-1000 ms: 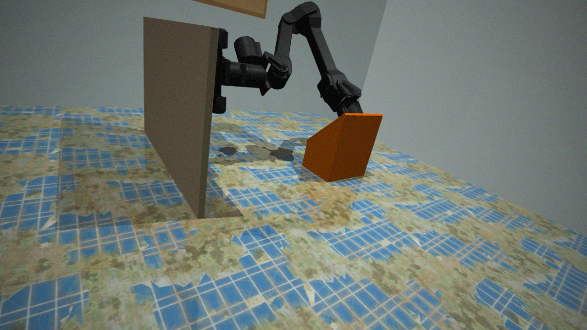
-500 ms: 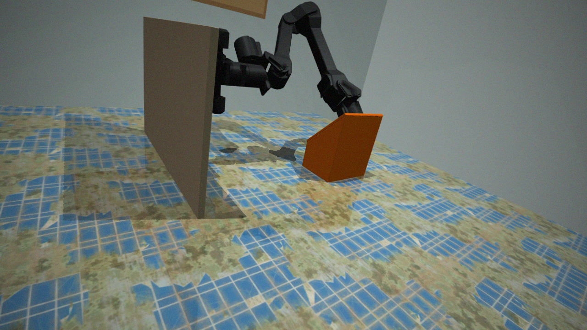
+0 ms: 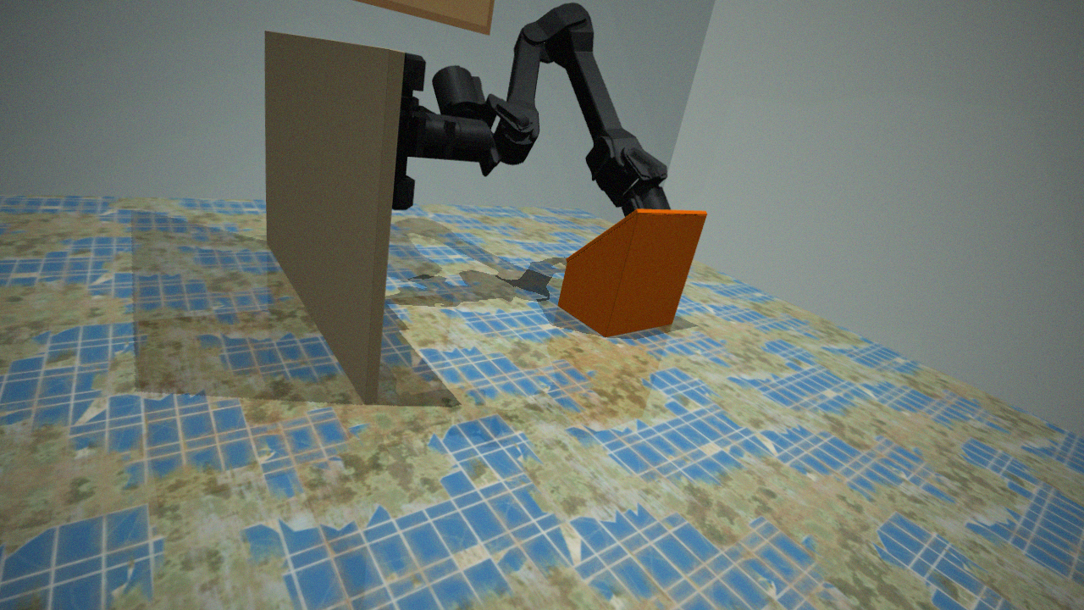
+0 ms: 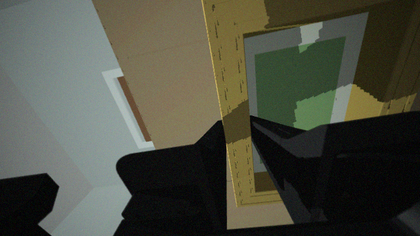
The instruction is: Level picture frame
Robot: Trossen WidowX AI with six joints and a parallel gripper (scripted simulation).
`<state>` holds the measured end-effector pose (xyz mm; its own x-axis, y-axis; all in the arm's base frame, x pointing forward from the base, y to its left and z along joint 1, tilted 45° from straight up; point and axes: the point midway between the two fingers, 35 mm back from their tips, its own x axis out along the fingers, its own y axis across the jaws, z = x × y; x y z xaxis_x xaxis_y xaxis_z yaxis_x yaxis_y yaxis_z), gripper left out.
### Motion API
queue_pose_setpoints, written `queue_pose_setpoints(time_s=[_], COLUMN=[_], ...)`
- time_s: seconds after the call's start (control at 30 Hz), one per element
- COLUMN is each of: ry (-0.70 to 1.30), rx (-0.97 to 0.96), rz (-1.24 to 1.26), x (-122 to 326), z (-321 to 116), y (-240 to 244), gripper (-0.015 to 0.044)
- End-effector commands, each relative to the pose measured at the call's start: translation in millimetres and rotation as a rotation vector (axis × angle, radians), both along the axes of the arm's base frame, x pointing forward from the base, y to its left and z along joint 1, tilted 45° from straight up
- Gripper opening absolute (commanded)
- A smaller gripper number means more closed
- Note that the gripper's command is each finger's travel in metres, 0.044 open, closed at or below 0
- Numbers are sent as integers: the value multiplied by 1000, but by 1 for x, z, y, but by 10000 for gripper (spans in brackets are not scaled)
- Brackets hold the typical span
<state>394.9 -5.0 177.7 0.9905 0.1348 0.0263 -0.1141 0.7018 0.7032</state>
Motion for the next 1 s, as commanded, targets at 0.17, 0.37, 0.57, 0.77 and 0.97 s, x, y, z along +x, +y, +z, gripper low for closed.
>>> queue_pose_setpoints(time_s=[0.17, 0.37, 0.57, 0.77, 0.97], ry=[0, 0, 19, 39, 33], rx=[3, 3, 134, 265, 238], rz=[0, 0, 7, 14, 11], x=[0, 0, -50, -99, -101], z=[0, 0, 2, -8, 4], y=[0, 0, -13, -18, -22], gripper=[184, 260, 260, 260, 260])
